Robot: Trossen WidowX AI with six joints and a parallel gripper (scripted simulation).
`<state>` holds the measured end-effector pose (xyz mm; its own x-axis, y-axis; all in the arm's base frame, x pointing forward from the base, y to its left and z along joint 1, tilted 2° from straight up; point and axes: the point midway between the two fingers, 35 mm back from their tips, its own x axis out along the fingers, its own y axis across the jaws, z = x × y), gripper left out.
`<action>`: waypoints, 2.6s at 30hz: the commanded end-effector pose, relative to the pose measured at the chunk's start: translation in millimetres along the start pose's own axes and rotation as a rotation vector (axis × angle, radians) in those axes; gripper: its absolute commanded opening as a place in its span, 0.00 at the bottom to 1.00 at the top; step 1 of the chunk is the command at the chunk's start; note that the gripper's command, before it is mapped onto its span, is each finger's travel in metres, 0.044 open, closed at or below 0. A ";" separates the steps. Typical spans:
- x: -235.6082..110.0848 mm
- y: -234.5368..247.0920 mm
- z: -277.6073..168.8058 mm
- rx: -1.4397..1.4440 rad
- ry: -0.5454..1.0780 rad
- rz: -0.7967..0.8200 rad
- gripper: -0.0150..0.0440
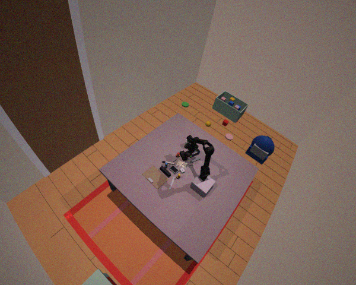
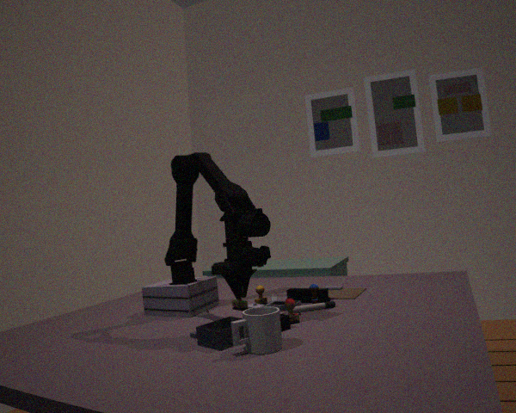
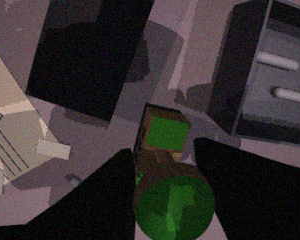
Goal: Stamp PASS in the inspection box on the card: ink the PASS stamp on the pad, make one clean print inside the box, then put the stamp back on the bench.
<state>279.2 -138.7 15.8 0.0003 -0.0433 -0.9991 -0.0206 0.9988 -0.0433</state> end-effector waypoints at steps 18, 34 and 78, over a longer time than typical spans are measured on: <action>-11.1 -0.5 0.0 0.006 0.001 -0.011 0.25; -17.1 31.1 15.7 0.006 -0.001 -0.009 0.25; -27.5 234.0 32.6 0.005 -0.001 0.010 0.25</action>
<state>306.2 96.4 34.3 0.0003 -0.0346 -0.9994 -0.0238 0.9991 -0.0346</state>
